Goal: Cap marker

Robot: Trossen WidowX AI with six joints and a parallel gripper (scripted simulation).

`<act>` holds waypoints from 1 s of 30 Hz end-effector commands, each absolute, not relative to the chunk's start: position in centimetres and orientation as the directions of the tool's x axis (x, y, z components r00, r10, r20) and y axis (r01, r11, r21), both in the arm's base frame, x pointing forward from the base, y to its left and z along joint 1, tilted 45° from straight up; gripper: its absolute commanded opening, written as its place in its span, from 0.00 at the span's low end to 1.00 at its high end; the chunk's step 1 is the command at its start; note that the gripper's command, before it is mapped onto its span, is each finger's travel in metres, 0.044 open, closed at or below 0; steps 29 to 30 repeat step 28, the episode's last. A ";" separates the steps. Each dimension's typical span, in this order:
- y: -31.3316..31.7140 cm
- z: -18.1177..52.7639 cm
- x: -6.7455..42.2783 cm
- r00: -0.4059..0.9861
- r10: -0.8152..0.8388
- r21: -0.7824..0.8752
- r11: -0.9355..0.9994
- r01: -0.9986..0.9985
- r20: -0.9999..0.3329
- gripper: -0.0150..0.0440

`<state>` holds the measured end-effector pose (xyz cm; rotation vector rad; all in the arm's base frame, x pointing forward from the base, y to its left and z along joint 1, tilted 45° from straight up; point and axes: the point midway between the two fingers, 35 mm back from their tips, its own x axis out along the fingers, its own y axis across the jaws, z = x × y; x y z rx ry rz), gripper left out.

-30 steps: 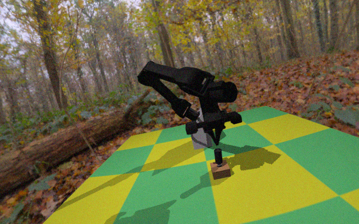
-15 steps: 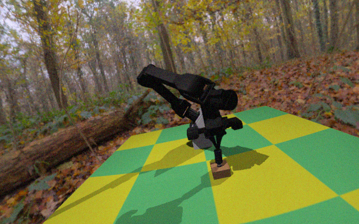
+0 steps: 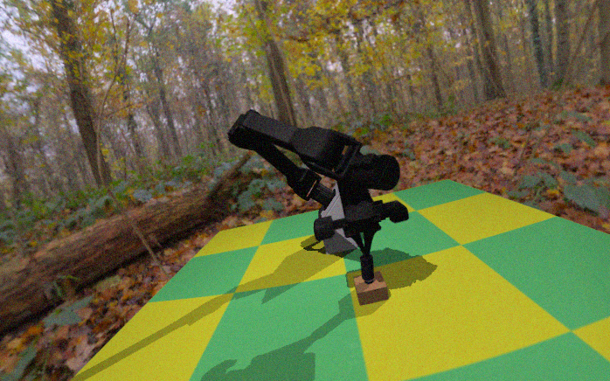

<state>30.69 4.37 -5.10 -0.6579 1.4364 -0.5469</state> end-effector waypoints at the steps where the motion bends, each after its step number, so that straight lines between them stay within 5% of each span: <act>1: 5.7 -3.9 30.8 0.075 -0.697 -0.700 0.714 -0.028 -0.713 0.25; 13: 10.7 1.1 30.1 0.072 -0.692 -0.695 0.717 -0.046 -0.718 0.25; 28: 10.7 1.1 30.1 0.072 -0.692 -0.695 0.717 -0.046 -0.718 0.92; 30: 10.7 1.1 30.1 0.072 -0.692 -0.695 0.717 -0.046 -0.718 0.92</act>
